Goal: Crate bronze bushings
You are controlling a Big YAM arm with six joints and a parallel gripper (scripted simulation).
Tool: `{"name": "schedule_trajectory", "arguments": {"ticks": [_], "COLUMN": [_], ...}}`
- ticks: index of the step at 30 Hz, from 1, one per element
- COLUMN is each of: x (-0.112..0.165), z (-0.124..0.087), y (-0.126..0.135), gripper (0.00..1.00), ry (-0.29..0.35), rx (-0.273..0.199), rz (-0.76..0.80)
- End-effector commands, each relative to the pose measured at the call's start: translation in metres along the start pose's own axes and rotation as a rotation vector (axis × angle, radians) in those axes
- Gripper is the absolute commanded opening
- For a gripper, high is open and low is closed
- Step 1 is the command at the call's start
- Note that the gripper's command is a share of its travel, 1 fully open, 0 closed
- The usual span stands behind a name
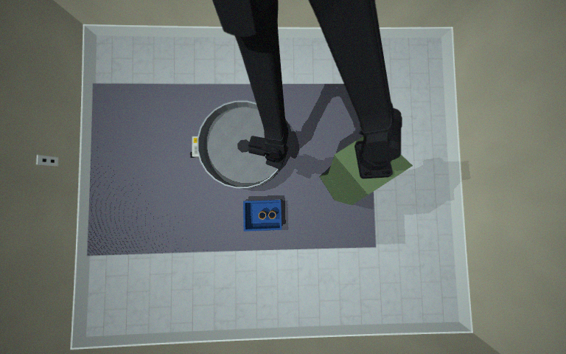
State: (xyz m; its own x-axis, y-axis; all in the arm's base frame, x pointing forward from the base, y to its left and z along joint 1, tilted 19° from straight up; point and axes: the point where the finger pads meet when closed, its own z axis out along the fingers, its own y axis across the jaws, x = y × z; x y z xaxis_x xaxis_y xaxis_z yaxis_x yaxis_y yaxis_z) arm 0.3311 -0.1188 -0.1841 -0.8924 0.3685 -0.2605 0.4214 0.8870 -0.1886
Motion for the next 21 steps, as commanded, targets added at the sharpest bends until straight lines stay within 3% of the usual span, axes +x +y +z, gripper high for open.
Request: {"name": "schedule_trajectory", "arguments": {"ticks": [1,15,21], "x": [-0.004,-0.003,-0.004], "z": [-0.001,-0.001,0.011], "y": [0.003,0.003,-0.002], "gripper": [0.12,0.12,0.12], "ry": [-0.006,-0.005,-0.009], "rx": [-0.005,-0.005,-0.002], "rz": [-0.014,-0.015,-0.001]}}
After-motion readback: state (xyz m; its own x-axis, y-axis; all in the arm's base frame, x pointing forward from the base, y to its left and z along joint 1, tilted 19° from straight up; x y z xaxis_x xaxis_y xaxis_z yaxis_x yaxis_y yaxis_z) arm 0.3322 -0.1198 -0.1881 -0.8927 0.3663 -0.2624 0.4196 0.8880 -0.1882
